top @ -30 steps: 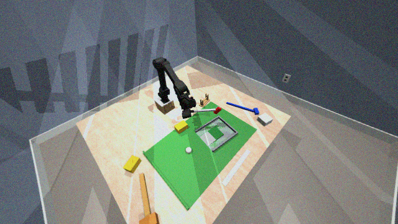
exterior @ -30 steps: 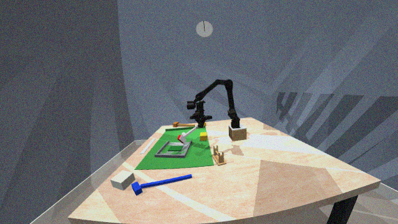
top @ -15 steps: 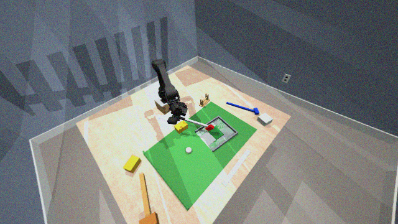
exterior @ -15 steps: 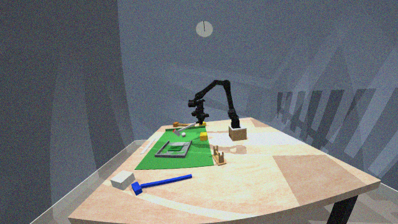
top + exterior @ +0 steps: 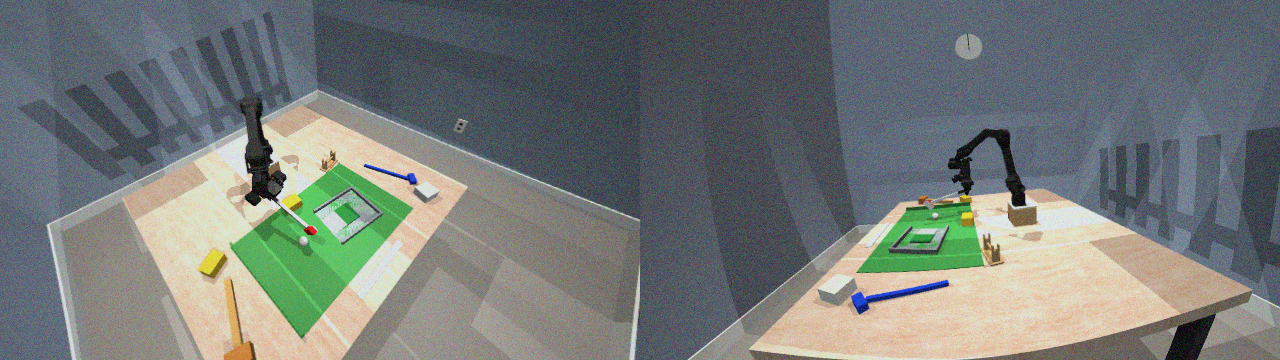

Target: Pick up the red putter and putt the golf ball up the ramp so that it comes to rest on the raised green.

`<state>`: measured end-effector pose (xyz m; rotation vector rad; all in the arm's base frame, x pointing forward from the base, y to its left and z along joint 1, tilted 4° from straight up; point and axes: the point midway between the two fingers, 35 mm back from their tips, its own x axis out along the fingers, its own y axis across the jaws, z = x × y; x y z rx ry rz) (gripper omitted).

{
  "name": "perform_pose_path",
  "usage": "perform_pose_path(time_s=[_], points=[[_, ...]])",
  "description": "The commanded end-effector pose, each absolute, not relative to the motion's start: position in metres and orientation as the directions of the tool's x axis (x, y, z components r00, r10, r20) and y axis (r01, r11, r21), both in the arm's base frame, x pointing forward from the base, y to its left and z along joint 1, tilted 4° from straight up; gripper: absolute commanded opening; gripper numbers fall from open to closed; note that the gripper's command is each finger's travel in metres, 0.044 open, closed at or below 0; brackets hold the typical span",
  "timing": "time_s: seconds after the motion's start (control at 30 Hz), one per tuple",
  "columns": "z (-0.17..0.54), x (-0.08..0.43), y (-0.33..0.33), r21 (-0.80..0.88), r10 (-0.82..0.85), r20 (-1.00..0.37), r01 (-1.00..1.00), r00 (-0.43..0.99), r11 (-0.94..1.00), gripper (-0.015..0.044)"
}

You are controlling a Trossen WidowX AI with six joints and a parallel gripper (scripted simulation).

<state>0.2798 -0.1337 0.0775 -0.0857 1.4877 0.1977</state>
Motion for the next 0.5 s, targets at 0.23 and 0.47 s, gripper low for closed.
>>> perform_pose_path(time_s=[0.23,0.47], points=[[0.08,0.262,-0.179,0.039,0.037,-0.999,0.061,0.04,0.997,0.0],[0.067,0.263,-0.179,0.039,0.037,-0.999,0.061,0.04,0.997,0.0]])
